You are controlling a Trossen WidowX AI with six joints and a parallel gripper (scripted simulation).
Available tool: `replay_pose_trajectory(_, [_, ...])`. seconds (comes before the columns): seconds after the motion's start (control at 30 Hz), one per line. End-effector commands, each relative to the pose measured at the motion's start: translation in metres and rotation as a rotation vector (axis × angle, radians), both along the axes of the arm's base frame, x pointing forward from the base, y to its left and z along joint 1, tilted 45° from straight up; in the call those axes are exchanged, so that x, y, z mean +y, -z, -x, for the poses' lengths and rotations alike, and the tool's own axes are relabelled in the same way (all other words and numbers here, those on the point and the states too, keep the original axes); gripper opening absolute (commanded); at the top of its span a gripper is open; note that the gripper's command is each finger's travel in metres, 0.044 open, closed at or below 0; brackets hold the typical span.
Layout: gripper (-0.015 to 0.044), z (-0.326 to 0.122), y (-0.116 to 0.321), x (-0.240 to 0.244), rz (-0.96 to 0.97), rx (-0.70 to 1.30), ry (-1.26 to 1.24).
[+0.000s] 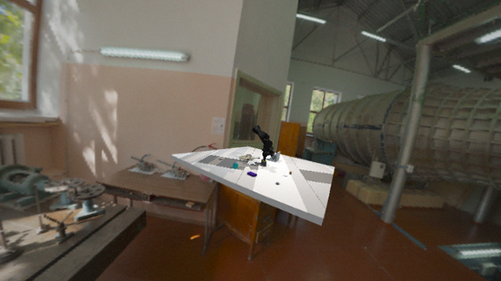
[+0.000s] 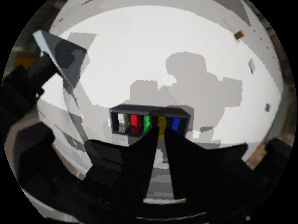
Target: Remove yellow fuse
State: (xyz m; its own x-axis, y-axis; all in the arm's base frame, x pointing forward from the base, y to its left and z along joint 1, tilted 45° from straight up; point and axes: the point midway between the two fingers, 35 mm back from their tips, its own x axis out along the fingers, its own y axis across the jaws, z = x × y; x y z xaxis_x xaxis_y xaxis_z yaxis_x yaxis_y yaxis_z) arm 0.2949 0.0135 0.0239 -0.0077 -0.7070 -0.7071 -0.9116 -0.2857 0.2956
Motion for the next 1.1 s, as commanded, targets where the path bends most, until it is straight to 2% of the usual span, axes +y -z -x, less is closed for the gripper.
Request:
replay_pose_trajectory(0.0, [0.0, 0.0, -0.002, 0.003, -0.004, -0.002, 0.001])
replay_pose_trajectory(1.07, [0.0, 0.0, -0.013, 0.014, -0.003, -0.002, -0.001])
